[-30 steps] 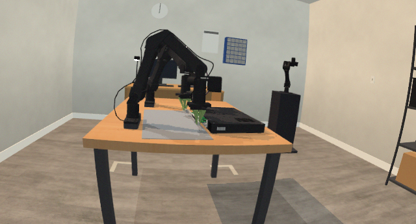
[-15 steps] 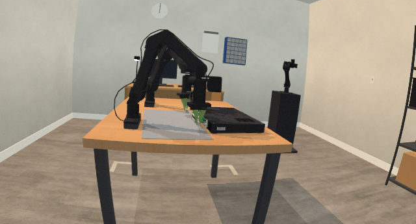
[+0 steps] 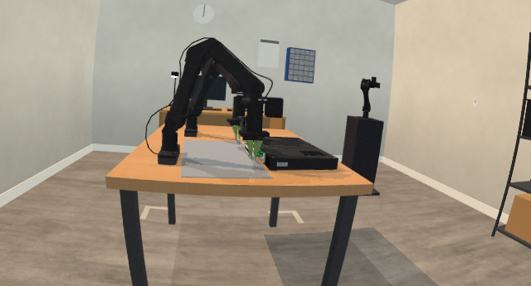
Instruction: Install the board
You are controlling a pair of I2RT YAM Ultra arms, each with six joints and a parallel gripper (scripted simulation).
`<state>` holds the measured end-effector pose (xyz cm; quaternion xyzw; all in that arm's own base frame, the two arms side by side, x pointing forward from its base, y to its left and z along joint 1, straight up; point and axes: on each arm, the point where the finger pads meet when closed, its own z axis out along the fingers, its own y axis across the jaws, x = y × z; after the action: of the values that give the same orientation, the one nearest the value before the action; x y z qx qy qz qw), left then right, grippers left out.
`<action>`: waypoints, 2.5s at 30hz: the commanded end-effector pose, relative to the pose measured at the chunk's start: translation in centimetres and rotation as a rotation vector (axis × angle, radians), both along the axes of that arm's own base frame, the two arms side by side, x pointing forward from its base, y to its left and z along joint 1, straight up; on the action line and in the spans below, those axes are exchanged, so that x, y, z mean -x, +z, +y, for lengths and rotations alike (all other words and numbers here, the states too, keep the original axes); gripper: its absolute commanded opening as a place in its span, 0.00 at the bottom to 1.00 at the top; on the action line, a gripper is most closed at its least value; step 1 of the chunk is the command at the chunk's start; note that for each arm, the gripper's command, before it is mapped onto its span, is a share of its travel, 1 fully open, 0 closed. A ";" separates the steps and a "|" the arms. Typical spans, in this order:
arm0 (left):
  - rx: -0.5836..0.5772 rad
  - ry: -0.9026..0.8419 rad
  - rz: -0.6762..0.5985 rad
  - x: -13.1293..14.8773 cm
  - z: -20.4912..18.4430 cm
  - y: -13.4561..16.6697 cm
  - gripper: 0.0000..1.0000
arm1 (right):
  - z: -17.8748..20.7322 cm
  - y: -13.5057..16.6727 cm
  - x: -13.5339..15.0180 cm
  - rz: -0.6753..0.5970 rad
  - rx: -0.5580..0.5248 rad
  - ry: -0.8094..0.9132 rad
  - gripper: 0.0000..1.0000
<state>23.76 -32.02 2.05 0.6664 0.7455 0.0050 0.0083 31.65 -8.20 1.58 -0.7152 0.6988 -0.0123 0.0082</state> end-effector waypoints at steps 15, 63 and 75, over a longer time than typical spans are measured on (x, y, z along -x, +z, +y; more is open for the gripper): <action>0.005 -0.015 0.012 -2.5 0.1 0.0 0.03 | 0.5 0.3 -1.9 0.036 -0.007 -0.001 0.03; -0.009 0.111 0.015 -3.8 0.4 0.1 0.03 | 0.7 0.5 -3.6 0.007 -0.012 -0.115 0.03; -0.011 0.163 0.012 -3.7 0.2 0.2 0.03 | 0.7 0.5 -3.6 0.001 -0.014 -0.168 0.03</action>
<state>26.78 -31.78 2.17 0.6175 0.7865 -0.0031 -0.0008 34.30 -7.93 1.68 -0.6617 0.7497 0.0000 -0.0056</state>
